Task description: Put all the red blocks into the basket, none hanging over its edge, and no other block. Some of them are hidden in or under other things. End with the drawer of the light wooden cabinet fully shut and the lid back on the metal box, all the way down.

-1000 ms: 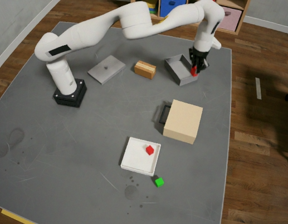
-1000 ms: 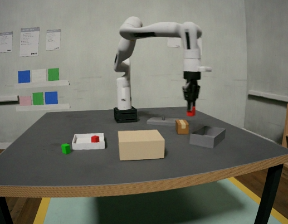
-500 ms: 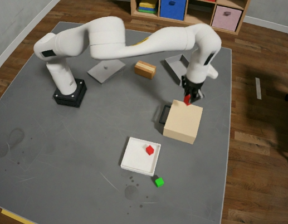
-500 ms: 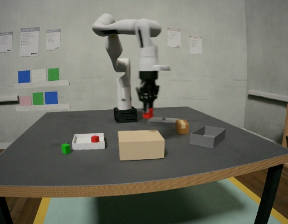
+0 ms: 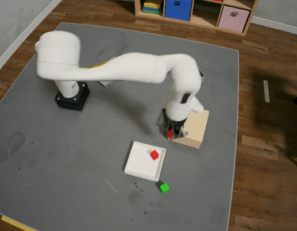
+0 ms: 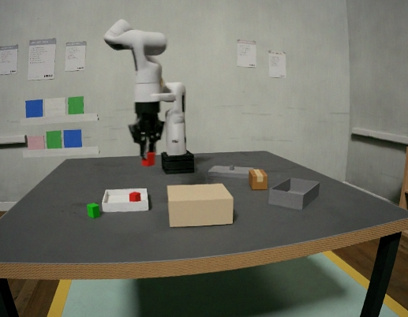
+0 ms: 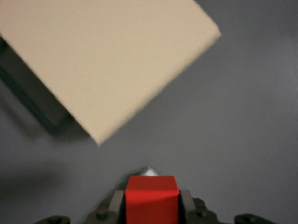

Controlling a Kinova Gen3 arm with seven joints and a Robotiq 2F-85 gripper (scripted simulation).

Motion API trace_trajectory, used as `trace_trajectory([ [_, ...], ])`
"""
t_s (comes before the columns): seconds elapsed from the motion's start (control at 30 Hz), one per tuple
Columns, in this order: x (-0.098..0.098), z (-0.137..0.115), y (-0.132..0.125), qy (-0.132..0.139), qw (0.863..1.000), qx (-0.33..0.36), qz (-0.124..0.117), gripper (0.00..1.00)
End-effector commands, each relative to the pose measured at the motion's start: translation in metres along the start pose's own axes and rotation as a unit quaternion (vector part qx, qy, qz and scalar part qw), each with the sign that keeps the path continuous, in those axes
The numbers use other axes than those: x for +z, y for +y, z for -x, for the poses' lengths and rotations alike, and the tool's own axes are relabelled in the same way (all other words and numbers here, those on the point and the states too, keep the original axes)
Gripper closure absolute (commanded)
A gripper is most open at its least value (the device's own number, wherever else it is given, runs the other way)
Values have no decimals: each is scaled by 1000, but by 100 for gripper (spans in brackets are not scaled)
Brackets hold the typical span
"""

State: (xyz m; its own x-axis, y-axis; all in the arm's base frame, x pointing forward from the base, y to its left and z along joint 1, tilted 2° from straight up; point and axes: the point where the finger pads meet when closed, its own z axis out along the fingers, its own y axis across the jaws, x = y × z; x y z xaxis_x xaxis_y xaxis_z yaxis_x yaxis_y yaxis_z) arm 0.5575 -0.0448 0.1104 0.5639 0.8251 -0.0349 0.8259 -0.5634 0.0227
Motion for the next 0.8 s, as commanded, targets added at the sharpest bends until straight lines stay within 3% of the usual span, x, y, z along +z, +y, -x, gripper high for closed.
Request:
trace_trajectory([
  [0.0,-2,65,25,6,1000,-5,2,90],
  [0.13,-2,111,39,6,1000,-5,2,90],
  [0.77,-2,112,40,6,1000,-5,2,90],
])
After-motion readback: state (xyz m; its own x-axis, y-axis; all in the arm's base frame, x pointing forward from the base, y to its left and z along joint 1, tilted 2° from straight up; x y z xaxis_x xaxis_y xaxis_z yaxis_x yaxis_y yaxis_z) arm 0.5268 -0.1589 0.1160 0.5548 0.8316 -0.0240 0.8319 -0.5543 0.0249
